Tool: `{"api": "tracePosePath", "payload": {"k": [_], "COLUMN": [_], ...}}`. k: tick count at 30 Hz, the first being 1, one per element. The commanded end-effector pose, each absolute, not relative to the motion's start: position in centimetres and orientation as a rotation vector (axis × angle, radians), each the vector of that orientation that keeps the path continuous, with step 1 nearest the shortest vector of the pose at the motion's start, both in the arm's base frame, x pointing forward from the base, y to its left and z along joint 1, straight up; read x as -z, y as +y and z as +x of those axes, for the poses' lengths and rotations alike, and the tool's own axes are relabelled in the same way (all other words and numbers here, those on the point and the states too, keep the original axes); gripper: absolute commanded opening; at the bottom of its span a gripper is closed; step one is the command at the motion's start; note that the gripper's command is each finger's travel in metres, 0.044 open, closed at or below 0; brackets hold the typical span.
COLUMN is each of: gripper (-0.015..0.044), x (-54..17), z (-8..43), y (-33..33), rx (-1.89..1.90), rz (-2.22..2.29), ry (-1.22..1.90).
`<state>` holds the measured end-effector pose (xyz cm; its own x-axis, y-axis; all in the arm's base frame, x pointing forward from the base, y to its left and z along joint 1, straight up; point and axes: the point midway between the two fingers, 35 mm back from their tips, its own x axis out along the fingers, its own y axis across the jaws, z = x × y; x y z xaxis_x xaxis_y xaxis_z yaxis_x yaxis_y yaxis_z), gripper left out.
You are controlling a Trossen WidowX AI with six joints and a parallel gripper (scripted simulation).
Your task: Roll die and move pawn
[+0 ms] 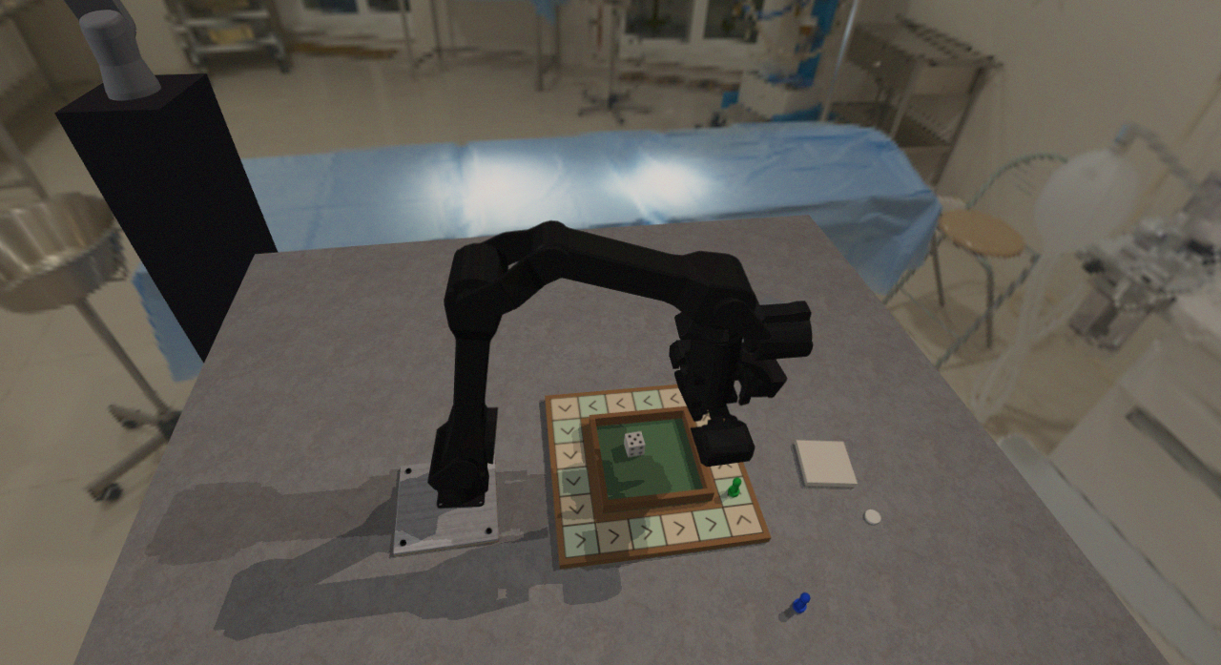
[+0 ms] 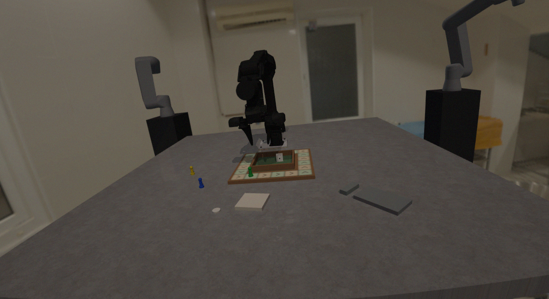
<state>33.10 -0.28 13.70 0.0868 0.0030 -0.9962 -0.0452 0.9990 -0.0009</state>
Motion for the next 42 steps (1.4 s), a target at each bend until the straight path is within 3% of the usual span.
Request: {"api": "tracePosePath", "payload": {"k": [1, 5, 42], "gripper": [0.0200, 0.0200, 0.0200], "x": [-12.3, -11.2, -6.2], "z": [36.8, 38.9, 38.9], "y": [-2.6, -3.9, -3.7], "rx": [-0.035, -0.052, -0.052], "rz": [-0.043, -0.052, -0.052], "ry": [1.522, 1.542, 1.542]}}
